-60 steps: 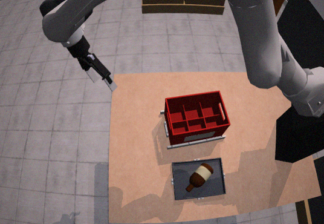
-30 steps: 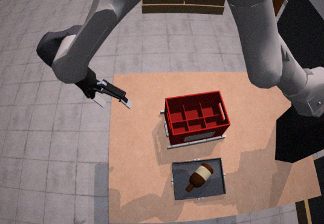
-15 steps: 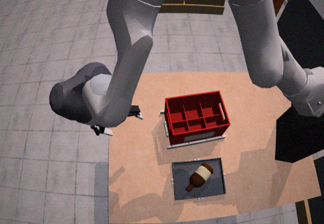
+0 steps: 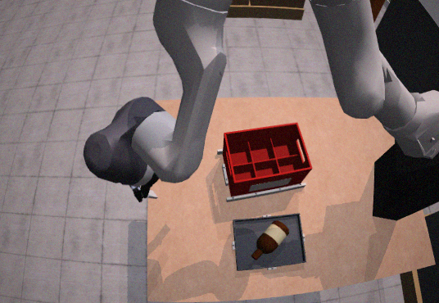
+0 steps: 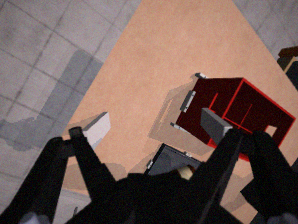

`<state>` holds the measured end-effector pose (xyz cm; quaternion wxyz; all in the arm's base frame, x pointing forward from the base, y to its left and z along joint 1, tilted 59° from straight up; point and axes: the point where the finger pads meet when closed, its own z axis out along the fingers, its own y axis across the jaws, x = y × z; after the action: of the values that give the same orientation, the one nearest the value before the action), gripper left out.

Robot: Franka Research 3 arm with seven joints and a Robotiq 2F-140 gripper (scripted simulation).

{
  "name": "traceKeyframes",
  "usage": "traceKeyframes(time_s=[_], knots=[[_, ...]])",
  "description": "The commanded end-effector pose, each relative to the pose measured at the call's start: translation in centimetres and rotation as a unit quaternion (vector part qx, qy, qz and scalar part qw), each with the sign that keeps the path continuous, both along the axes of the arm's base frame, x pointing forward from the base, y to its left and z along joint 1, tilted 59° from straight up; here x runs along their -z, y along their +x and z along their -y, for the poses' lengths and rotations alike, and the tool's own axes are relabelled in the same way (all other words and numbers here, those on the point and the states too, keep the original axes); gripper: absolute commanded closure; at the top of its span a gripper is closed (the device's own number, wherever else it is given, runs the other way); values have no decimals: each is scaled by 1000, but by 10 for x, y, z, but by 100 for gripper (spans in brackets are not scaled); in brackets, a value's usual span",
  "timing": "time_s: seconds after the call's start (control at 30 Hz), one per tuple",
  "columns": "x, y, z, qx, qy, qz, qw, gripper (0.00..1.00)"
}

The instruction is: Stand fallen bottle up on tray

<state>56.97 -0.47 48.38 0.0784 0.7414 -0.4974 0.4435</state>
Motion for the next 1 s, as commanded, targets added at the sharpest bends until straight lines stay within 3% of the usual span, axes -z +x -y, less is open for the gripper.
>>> traceKeyframes(time_s=[0.0,0.27,0.3,0.83,0.87,0.97], knots=[[-3,3,-2,-14,-10,-2,1000,0],[-3,3,-2,-14,-10,-2,1000,0],[22,7,-26,-75,-82,-32,993,0],[22,7,-26,-75,-82,-32,993,0],[50,8,-51,-136,-152,-64,977,0],[50,8,-51,-136,-152,-64,977,0]])
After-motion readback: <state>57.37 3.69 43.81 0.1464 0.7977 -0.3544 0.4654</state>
